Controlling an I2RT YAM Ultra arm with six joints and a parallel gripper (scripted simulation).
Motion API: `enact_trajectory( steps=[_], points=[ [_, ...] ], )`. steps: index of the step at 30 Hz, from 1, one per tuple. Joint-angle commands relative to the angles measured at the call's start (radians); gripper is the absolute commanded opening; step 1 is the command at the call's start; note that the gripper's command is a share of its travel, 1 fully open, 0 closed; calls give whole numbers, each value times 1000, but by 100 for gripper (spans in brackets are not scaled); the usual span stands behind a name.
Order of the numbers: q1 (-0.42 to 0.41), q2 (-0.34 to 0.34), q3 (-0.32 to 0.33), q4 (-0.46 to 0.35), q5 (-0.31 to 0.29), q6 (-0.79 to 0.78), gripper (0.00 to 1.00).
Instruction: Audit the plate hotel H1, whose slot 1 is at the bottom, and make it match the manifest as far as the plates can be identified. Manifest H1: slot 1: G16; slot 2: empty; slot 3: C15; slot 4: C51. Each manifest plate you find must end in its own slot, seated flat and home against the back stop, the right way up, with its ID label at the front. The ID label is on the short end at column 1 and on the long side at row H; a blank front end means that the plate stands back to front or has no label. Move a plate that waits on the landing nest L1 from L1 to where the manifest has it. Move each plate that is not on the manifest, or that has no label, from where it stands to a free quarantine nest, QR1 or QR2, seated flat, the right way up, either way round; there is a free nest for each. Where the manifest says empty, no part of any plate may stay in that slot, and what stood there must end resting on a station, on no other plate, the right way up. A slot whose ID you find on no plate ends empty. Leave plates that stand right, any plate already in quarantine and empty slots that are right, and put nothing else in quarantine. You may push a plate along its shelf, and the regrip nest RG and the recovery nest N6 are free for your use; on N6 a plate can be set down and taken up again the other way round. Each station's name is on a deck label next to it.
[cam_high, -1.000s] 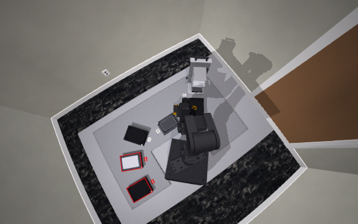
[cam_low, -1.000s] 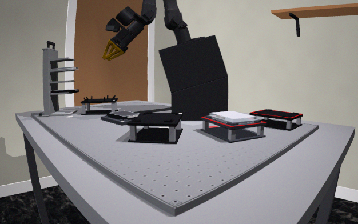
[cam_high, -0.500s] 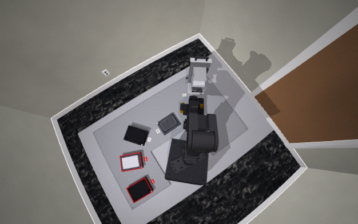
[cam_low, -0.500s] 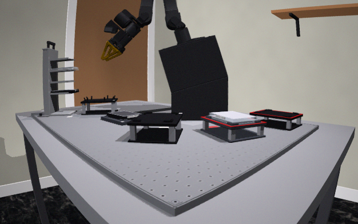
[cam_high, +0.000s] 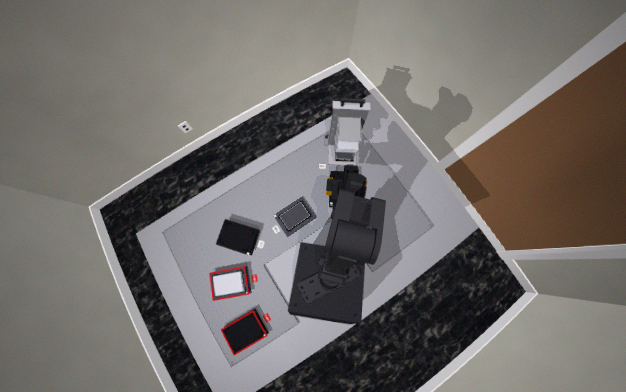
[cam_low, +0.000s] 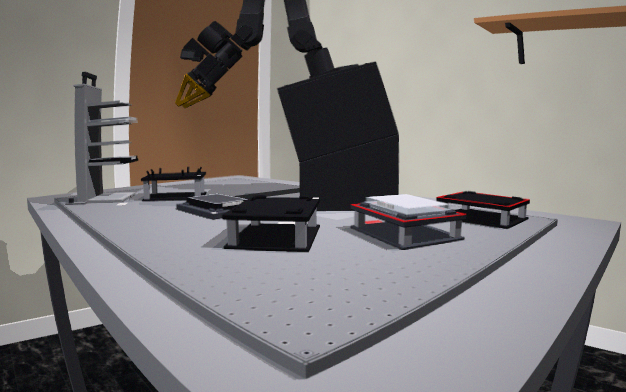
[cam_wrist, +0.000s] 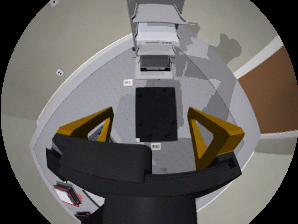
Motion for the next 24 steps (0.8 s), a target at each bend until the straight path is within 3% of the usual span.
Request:
enact_trajectory(
  steps=[1,5,10,24],
  points=[
    [-41,7,26,-12,-60,-32,100],
    [-93,25,54,-28,-106,-59,100],
    [-100,-72,69,-141,-111,-63,100],
    [-100,-72,69,-141,-111,-63,100]
  ],
)
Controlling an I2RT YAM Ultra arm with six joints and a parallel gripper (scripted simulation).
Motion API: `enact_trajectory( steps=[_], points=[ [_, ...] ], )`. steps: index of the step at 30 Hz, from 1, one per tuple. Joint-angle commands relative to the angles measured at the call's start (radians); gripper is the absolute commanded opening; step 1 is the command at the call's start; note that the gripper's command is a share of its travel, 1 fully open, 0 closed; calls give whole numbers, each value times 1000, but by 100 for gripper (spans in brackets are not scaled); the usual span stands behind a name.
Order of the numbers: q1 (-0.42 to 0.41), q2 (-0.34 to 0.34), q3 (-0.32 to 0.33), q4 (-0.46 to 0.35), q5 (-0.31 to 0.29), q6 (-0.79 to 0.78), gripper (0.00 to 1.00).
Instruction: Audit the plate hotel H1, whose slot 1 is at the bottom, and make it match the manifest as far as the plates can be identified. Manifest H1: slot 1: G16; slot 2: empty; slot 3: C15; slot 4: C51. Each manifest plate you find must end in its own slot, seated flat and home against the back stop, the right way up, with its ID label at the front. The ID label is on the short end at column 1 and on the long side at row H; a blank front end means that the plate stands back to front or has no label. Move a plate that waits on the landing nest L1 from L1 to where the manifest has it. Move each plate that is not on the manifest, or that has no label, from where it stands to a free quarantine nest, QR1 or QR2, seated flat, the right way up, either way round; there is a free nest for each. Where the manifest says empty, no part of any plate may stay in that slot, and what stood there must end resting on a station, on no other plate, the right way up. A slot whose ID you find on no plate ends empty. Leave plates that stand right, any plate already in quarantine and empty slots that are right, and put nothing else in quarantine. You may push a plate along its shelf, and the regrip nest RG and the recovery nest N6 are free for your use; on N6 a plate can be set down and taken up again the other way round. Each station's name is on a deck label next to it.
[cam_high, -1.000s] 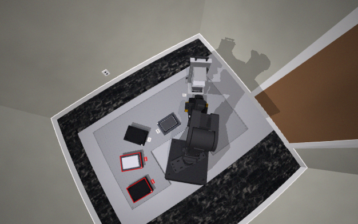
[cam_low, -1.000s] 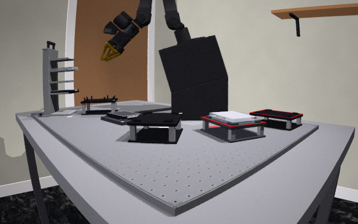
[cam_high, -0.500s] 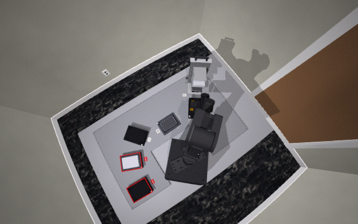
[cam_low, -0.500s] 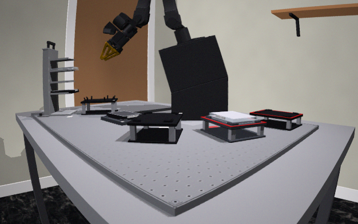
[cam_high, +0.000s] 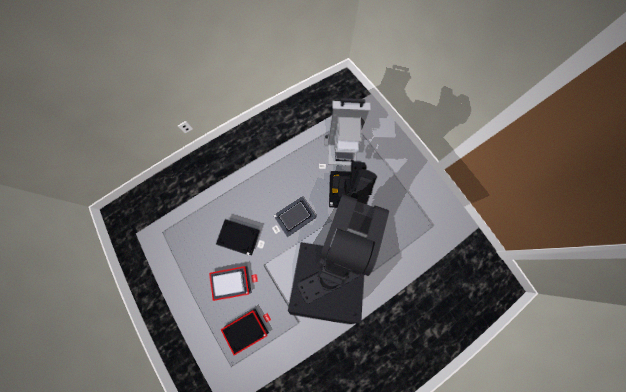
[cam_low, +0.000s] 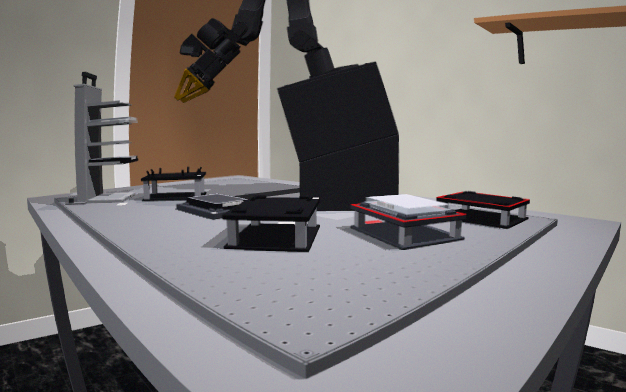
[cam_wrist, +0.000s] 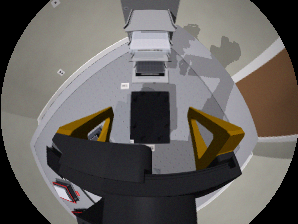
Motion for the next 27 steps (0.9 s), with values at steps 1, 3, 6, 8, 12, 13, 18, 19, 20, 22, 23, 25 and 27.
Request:
enact_trajectory(
  steps=[1,3,6,8,12,13,18,19,20,22,23,25,27],
  points=[
    [-1,-6,5,0,-6,-1,100],
    [0,-6,5,0,-5,-1,100],
    [0,-6,5,0,-5,-1,100],
    [0,-6,5,0,-5,-1,100],
    [0,-6,5,0,-5,-1,100],
    [0,-6,5,0,-5,-1,100],
    [1,32,-2,45,-4,0,100],
    [2,52,-4,67,-3,0,100],
    [3,72,-7,90,-3,1,100],
    [4,92,-9,113,-2,1,100],
    [4,92,-9,113,-2,1,100],
    [5,134,-13,158,0,2,100],
    [7,176,-15,203,1,3,100]
  ],
)
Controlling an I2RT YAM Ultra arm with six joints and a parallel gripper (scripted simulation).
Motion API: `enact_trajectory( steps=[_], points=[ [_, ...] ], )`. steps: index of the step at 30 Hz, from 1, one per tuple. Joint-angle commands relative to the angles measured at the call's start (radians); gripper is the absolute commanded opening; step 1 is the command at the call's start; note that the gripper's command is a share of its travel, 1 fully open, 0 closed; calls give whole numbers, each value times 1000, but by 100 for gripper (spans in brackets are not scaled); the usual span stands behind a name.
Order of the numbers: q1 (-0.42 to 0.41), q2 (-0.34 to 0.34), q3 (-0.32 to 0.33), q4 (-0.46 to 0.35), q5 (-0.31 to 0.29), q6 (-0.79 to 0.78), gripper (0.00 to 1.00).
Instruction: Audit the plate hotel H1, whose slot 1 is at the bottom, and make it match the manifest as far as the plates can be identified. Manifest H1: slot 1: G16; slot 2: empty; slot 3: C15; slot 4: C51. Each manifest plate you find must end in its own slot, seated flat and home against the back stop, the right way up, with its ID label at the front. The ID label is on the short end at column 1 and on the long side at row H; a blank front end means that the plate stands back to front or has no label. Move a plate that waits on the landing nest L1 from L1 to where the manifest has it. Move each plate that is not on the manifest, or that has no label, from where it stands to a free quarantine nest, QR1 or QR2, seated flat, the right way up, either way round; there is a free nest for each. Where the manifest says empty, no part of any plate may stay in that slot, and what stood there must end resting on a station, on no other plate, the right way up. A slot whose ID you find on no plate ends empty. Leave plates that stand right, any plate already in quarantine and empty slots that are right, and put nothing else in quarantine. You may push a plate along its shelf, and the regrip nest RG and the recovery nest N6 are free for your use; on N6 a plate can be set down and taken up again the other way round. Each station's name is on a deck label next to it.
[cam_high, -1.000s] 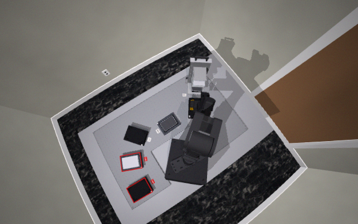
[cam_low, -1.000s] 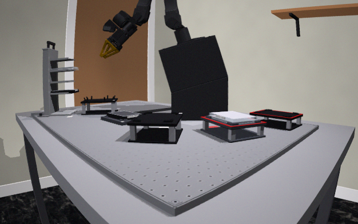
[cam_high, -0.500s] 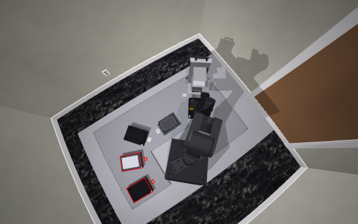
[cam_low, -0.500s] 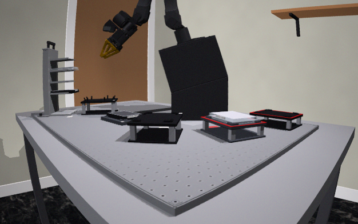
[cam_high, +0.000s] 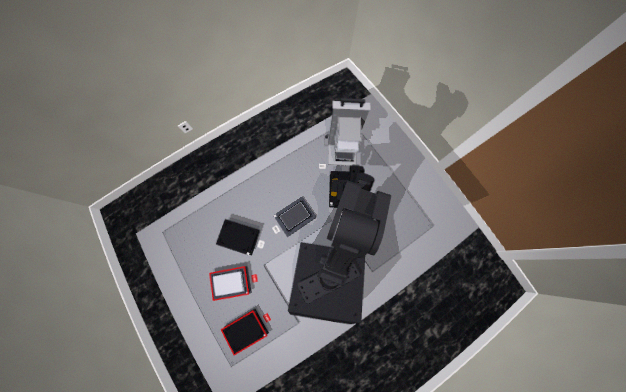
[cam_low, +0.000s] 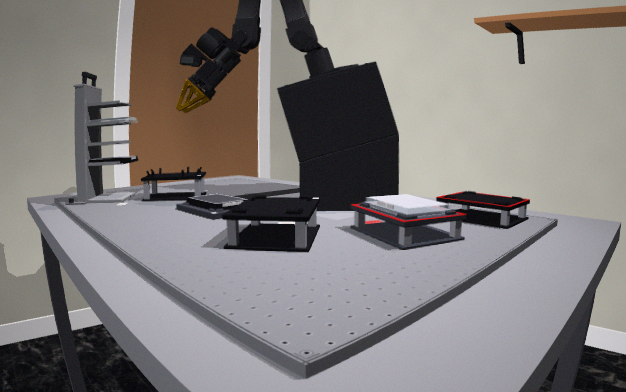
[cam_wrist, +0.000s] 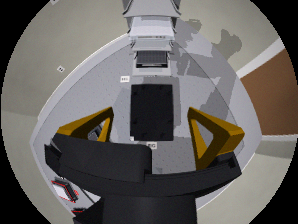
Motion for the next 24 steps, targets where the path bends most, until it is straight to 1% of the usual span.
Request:
enact_trajectory(
  steps=[1,6,13,24],
  points=[
    [1,53,0,98,2,2,100],
    [5,162,0,207,5,4,100],
    [5,163,0,208,5,4,100],
    [24,178,57,169,21,13,100]
  ],
)
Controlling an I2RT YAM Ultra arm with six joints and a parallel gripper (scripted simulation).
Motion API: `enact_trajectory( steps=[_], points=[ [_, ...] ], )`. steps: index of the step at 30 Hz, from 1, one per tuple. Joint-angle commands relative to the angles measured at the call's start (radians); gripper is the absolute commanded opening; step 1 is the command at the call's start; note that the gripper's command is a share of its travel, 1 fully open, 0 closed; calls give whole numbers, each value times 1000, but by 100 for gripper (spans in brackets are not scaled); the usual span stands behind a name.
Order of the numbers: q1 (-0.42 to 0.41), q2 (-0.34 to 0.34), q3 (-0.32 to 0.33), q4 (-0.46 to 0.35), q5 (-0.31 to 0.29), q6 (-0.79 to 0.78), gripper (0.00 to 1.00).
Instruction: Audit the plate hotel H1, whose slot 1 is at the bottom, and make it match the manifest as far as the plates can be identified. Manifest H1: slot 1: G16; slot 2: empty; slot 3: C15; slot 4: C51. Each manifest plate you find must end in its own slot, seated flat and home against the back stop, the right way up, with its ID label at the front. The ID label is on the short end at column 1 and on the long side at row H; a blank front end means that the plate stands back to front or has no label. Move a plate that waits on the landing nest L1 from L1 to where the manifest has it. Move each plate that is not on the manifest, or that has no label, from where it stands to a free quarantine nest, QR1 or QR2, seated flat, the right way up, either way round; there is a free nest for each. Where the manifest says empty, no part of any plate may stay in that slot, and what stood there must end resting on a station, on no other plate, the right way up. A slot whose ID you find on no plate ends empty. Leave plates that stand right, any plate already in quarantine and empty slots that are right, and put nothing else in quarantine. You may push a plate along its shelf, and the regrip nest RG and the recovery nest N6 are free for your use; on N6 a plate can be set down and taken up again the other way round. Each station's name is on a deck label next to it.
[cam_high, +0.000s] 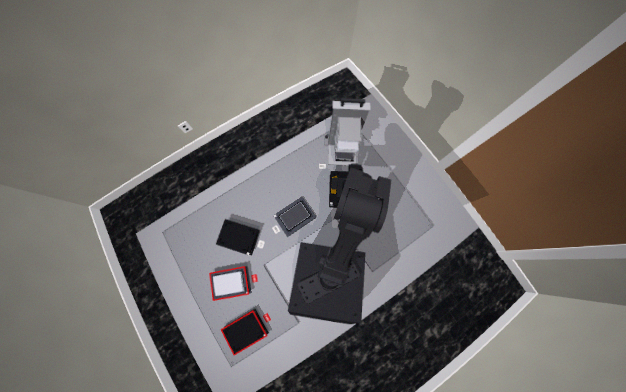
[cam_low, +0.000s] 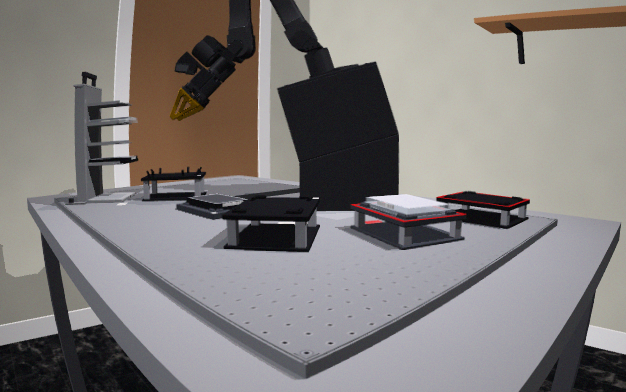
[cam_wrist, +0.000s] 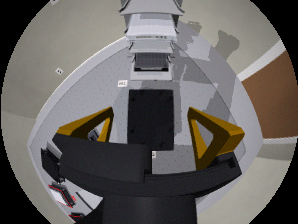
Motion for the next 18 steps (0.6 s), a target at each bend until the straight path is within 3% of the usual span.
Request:
enact_trajectory(
  steps=[1,18],
  points=[
    [4,-2,20,-12,6,4,100],
    [26,23,99,-63,25,15,100]
  ],
)
